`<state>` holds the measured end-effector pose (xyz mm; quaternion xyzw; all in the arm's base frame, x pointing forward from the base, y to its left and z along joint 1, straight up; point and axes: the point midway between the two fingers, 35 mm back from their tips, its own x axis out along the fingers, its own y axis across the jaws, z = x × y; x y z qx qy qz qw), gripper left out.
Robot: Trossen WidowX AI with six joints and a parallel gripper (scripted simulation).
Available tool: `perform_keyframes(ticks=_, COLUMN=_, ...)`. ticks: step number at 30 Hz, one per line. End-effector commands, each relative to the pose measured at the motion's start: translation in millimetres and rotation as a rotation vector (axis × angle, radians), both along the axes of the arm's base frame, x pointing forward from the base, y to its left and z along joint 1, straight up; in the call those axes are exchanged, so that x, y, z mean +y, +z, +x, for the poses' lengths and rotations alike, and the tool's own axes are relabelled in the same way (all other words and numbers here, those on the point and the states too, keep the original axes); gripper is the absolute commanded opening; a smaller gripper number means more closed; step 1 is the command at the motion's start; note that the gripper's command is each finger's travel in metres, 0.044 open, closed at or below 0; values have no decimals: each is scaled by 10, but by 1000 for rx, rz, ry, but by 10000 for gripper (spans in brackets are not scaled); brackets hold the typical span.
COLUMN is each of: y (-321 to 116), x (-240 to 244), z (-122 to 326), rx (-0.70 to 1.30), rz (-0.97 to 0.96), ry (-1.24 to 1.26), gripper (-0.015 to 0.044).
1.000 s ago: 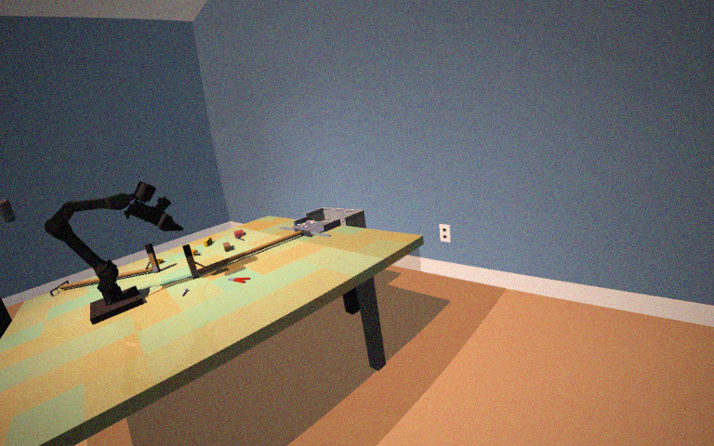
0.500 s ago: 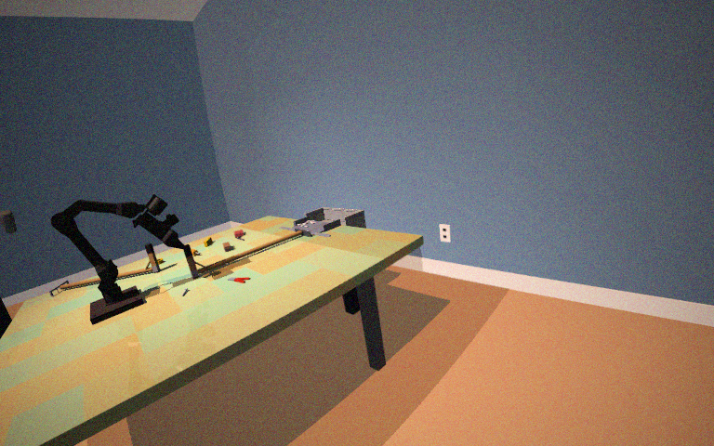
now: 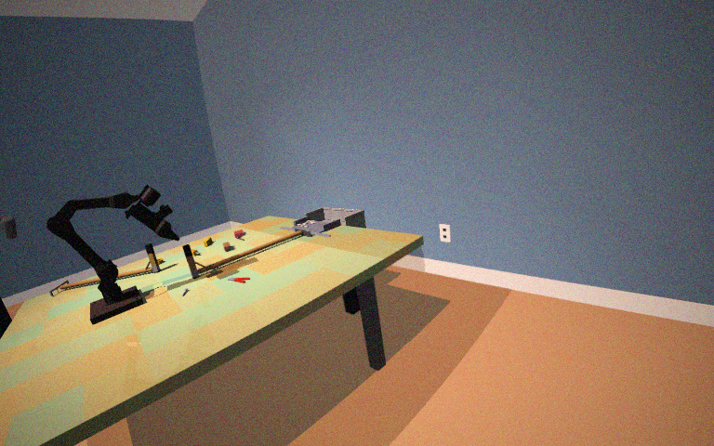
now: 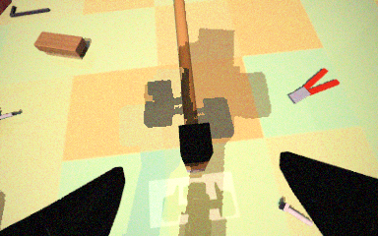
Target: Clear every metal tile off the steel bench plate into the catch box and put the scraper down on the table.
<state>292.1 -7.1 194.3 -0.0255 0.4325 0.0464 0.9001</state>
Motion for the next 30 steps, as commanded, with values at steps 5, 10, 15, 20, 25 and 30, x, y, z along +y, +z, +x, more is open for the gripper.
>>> perform_keyframes(ticks=5, y=-91, x=4, z=-1, rx=-4, rz=2, ry=7, gripper=440)
perform_keyframes(ticks=10, y=-246, x=4, z=0, rx=-4, rz=2, ry=7, gripper=440)
perform_keyframes(ticks=15, y=-353, x=4, z=-4, rx=-4, rz=2, ry=7, gripper=440)
perform_keyframes(ticks=20, y=-371, x=5, z=16, rx=-4, rz=2, ry=7, gripper=440)
perform_keyframes(ticks=25, y=-425, x=8, z=73, rx=-5, rz=2, ry=7, gripper=440)
perform_keyframes(ticks=30, y=-482, x=12, z=130, rx=-5, rz=2, ry=7, gripper=440)
